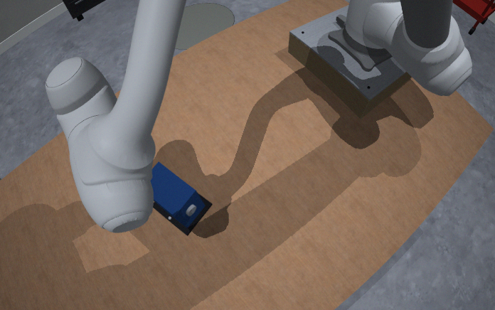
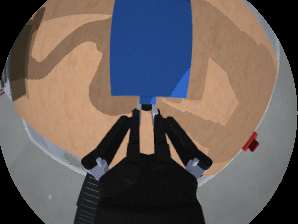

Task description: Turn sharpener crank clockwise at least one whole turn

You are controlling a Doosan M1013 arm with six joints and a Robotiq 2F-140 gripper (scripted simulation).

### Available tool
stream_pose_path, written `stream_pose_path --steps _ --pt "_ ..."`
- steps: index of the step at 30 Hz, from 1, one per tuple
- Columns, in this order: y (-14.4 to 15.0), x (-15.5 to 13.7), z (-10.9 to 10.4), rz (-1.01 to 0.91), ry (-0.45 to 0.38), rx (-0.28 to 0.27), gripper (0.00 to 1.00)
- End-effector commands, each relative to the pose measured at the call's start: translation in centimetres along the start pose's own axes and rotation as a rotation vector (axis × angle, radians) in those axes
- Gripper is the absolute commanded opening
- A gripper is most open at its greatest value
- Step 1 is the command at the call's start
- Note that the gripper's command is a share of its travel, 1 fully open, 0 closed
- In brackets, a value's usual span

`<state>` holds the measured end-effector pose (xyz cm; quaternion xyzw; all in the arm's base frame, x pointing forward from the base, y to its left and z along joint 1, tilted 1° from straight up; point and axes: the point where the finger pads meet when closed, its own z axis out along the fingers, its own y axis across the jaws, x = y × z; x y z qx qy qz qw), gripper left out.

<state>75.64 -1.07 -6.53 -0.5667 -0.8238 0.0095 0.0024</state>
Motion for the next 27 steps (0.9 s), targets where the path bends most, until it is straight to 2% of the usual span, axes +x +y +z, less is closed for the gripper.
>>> stream_pose_path --steps 1,11,27 --pt "0.0 0.0 0.0 0.000 0.000 0.000 0.00" --pt "-0.6 0.0 0.0 0.000 0.000 0.000 0.00" --pt "-3.0 0.0 -1.0 0.000 0.000 0.000 0.00"
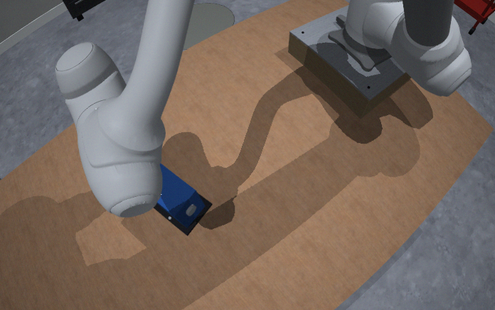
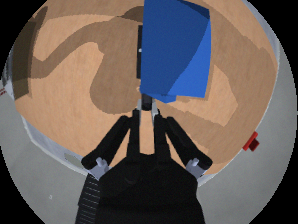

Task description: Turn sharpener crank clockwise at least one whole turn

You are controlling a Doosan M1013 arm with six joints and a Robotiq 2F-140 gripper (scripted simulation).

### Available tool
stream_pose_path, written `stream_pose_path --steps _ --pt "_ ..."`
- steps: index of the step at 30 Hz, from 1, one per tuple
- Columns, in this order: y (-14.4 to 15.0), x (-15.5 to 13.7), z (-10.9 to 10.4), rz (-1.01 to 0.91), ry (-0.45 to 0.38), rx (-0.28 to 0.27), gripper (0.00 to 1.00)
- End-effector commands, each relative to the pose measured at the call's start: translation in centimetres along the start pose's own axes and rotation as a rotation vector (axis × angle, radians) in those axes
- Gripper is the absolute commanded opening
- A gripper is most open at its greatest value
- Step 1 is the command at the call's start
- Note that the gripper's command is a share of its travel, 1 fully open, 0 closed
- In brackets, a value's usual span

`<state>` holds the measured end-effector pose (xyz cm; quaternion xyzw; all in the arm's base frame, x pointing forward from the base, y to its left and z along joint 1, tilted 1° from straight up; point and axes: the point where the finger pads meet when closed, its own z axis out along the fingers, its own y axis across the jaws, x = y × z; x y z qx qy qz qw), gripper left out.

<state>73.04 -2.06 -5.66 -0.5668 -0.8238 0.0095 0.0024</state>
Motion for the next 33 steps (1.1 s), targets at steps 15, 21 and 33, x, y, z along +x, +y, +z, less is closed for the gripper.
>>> stream_pose_path --steps 15,21,33 --pt "-1.9 0.0 -2.3 0.000 0.000 0.000 0.00" --pt "-2.2 0.0 -3.3 0.000 0.000 0.000 0.00" --pt "-2.3 0.0 -4.2 0.000 0.000 0.000 0.00"
